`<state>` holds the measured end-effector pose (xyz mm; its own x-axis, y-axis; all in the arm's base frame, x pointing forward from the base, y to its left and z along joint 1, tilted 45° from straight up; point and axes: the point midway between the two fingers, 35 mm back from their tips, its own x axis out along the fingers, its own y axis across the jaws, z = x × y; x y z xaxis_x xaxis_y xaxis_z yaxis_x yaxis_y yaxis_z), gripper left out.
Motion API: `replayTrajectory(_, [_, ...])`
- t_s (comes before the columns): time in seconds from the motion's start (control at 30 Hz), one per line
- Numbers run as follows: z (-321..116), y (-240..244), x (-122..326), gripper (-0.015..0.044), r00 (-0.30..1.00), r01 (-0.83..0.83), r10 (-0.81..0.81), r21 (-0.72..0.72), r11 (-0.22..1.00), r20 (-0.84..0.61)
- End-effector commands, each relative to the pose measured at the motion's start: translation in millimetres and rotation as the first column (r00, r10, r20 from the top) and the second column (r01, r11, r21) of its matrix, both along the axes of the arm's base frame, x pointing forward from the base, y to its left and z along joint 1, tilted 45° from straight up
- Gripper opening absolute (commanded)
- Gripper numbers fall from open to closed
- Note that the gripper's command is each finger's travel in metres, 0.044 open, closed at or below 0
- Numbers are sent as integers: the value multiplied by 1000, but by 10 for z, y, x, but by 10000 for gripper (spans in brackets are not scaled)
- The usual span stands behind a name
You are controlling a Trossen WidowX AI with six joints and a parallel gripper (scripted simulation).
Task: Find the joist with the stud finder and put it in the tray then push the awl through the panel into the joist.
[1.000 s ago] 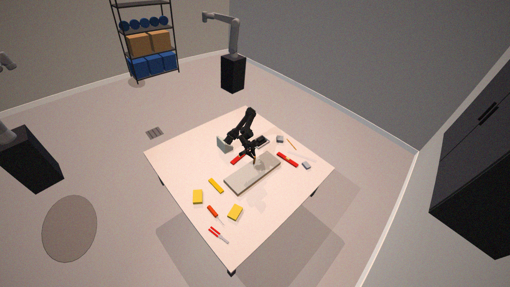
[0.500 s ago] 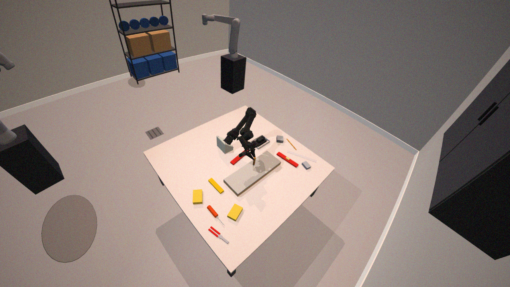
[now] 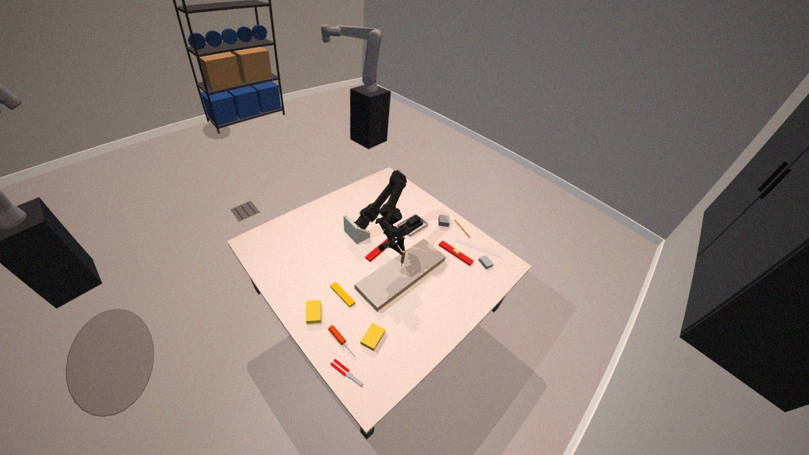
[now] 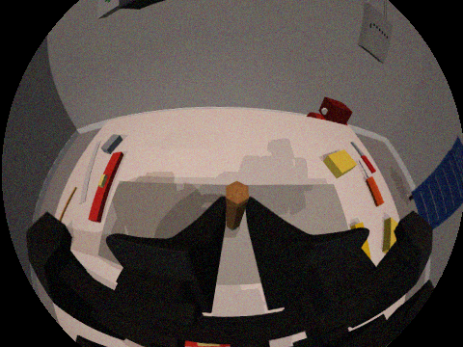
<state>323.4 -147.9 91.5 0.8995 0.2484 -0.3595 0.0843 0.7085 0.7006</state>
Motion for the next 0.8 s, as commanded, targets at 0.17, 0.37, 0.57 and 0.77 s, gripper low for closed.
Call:
replayTrajectory(0.17, [-39,29,10,0,1000,7,-7,0,1000,0])
replayTrajectory(0.37, [-98,82,26,0,1000,7,-7,0,1000,0])
replayTrajectory(0.57, [-168,150,42,0,1000,7,-7,0,1000,0])
replayTrajectory(0.77, [-234,220,53,0,1000,7,-7,1,1000,1])
